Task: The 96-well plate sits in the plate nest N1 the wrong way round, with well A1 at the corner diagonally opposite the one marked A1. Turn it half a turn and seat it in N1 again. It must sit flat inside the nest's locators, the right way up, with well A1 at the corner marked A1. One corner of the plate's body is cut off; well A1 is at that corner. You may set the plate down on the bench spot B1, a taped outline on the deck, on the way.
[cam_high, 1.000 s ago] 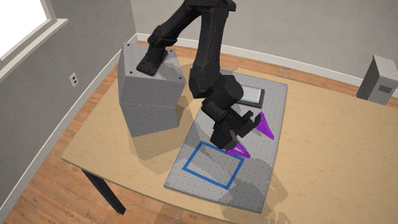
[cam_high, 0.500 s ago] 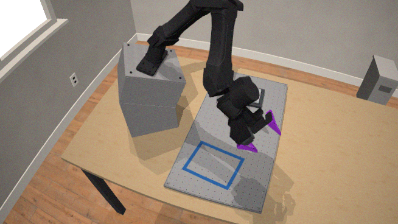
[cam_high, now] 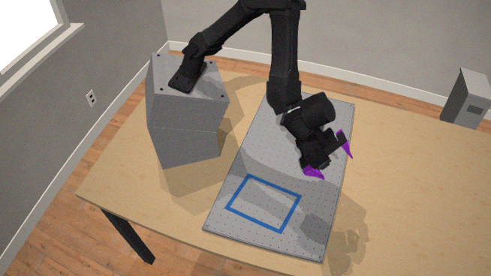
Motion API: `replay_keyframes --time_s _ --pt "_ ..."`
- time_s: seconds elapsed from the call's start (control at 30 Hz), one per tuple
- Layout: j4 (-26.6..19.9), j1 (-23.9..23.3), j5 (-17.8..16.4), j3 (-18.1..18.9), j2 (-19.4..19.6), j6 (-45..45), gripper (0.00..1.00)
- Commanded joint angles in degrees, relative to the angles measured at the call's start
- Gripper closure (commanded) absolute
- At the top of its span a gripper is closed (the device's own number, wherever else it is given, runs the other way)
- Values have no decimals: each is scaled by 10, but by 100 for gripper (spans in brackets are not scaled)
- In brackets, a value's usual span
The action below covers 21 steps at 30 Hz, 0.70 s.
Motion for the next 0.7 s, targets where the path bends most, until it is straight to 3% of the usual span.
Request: replay_keyframes --time_s 0.0,0.13,0.33,0.43,0.53,0.6,0.67 --pt "-30 10 17 7 -7 -24 0" --pt "-78 20 15 24 -10 -58 0" --pt "-46 64 51 4 -10 -32 0" --pt "-114 79 49 28 -14 -81 0" --pt "-103 100 65 18 -16 -71 0" --pt "-145 111 64 34 -18 -103 0" --pt "-145 111 64 34 -18 -103 0"
